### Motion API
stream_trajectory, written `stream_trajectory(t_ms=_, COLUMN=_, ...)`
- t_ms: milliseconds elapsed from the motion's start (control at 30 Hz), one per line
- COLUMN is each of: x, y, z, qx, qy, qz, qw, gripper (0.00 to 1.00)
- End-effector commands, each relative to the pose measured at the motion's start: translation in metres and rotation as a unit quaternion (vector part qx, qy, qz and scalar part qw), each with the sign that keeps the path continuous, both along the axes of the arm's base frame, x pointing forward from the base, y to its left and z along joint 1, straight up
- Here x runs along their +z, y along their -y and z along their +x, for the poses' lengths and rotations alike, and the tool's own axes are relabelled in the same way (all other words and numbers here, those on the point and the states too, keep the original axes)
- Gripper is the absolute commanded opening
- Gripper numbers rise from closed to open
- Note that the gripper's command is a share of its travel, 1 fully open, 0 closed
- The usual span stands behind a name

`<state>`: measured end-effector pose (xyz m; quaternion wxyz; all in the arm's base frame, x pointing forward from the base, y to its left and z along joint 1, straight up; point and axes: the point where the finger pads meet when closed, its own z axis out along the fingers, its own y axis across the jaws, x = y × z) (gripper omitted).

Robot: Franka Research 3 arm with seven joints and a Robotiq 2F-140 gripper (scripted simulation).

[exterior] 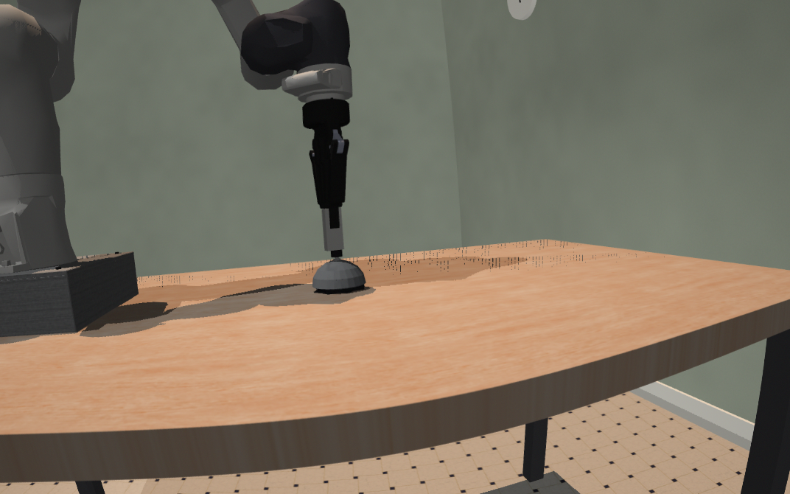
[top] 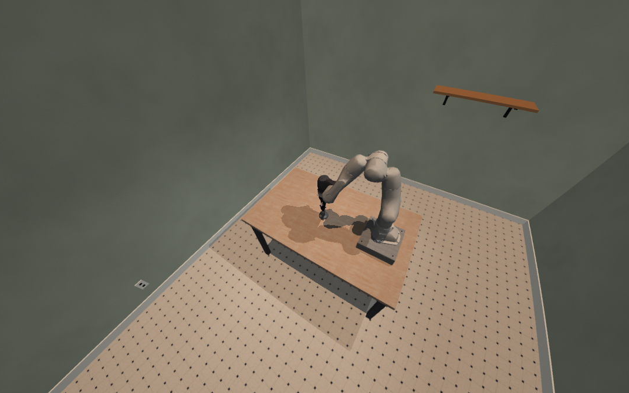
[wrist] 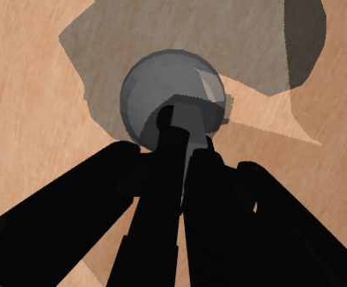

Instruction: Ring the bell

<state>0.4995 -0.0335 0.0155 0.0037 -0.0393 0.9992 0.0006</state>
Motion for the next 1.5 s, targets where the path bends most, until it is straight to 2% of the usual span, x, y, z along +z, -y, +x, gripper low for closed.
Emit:
stream_trajectory(t_ms=0, x=0.001, y=-0.001, z=0.000, qx=-0.003, qy=0.000, qz=0.001, qw=1.000, gripper=0.00)
stream_trajectory(t_ms=267, x=0.010, y=-0.001, z=0.000, qx=-0.003, qy=0.000, qz=0.001, qw=1.000, gripper=0.00)
stream_trajectory(t_ms=1033, x=0.062, y=-0.001, z=0.000, qx=-0.003, qy=0.000, qz=0.001, qw=1.000, gripper=0.00)
stream_trajectory(t_ms=1467, x=0.068, y=-0.001, z=-0.001, qx=-0.003, qy=0.000, qz=0.001, qw=1.000, gripper=0.00)
